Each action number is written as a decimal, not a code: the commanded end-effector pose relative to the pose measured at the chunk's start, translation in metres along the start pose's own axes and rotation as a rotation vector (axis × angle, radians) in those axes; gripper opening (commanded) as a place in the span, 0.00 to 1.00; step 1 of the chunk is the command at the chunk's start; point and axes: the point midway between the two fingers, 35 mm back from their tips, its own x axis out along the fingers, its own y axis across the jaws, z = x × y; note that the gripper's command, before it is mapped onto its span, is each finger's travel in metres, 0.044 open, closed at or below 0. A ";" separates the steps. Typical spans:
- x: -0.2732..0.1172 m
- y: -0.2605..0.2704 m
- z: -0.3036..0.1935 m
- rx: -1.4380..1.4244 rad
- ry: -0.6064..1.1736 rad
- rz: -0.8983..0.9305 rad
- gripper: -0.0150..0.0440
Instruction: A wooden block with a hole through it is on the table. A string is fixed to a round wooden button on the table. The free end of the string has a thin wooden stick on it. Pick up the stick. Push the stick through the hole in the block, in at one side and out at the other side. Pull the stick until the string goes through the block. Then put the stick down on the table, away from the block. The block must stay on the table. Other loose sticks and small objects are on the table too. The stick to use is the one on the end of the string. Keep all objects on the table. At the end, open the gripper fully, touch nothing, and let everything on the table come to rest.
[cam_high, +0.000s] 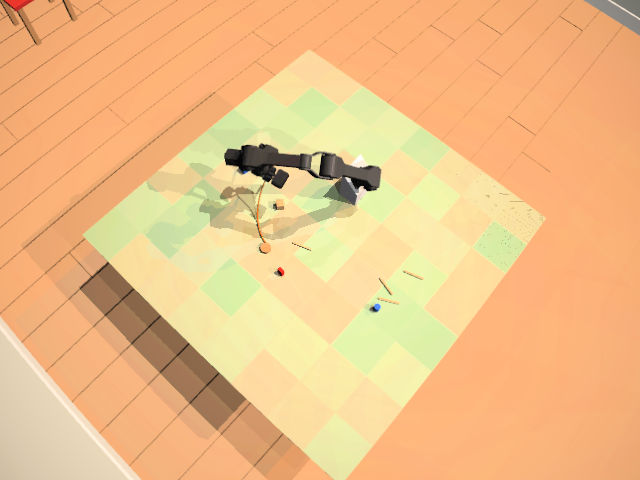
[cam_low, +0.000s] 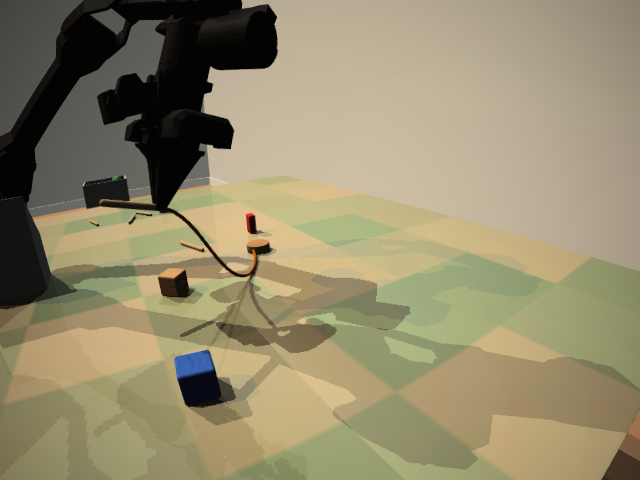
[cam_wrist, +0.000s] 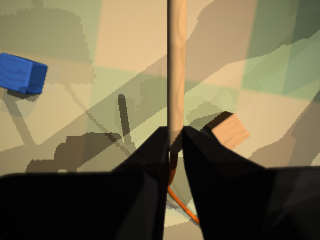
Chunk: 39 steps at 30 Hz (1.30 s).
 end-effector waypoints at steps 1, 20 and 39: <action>-0.006 -0.003 -0.003 0.003 -0.021 0.006 0.25; -0.006 -0.024 0.005 -0.278 -0.015 0.091 0.25; 0.000 -0.045 0.015 -0.522 -0.025 0.166 0.25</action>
